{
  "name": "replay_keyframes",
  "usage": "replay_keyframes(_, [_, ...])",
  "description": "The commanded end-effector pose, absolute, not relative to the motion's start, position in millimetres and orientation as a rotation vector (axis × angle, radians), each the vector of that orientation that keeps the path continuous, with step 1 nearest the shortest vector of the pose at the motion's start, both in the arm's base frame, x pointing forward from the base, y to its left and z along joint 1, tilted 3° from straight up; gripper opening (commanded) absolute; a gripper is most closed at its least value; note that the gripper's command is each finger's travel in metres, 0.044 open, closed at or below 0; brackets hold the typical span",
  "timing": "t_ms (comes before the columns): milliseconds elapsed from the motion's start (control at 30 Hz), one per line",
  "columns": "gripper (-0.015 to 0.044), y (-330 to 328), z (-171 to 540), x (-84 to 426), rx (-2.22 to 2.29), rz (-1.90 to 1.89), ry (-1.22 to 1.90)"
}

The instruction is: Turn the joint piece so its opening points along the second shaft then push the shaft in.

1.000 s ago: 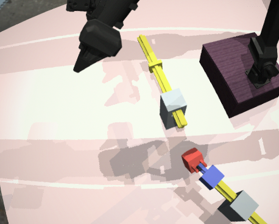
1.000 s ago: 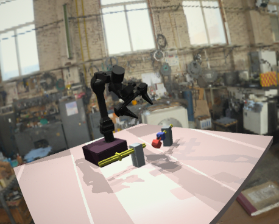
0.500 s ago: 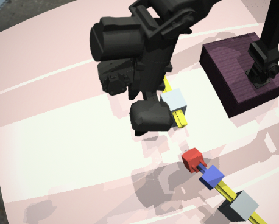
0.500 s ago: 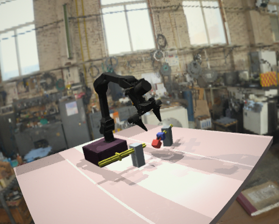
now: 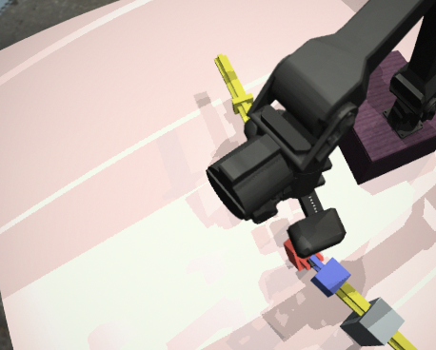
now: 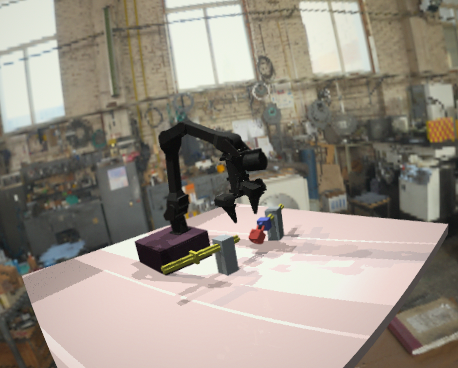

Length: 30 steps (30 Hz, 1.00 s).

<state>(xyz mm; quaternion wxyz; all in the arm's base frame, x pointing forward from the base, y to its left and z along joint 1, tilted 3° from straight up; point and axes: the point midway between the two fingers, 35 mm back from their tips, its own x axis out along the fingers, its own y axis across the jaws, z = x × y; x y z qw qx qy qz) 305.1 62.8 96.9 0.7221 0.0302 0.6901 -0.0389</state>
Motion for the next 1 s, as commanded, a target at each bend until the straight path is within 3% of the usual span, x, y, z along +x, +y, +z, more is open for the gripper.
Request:
replay_keyframes(0, [0.0440,62.1,91.3,298.1,0.039,-0.104,1.555])
replay_keyframes(967, [0.0440,57.9,81.6,298.3,-0.428,0.522,1.503])
